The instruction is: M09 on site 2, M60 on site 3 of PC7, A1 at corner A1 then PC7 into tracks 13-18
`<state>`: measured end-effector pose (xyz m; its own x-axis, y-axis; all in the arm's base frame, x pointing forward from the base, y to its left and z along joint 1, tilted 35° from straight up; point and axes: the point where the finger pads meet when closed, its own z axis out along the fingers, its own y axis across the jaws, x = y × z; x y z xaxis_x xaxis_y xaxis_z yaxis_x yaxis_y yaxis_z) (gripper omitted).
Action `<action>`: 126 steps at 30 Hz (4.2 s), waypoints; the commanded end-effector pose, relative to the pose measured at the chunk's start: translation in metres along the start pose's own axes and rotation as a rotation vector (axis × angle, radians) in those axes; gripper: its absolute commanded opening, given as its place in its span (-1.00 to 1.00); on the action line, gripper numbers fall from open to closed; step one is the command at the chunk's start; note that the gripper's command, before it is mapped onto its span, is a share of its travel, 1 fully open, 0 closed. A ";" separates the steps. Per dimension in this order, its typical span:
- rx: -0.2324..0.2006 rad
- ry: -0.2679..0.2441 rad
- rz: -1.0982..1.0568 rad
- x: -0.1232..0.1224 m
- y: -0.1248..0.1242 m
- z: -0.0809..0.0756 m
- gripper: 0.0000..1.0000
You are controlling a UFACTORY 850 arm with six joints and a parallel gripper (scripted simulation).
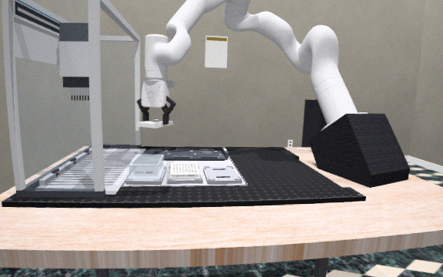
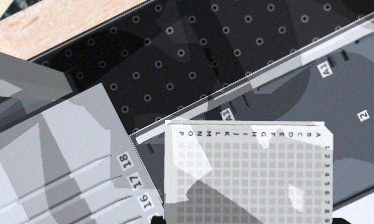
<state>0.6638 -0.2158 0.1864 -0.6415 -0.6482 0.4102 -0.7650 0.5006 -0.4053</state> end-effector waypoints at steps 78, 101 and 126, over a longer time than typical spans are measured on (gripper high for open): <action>-0.008 -0.004 -0.457 0.000 0.000 0.066 -1.00; -0.007 -0.004 -0.457 0.000 0.000 0.096 -1.00; -0.007 -0.004 -0.457 0.000 0.000 0.101 -1.00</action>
<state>0.6690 -0.2736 0.1030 -0.2376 -0.8058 0.5425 -0.9700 0.1677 -0.1758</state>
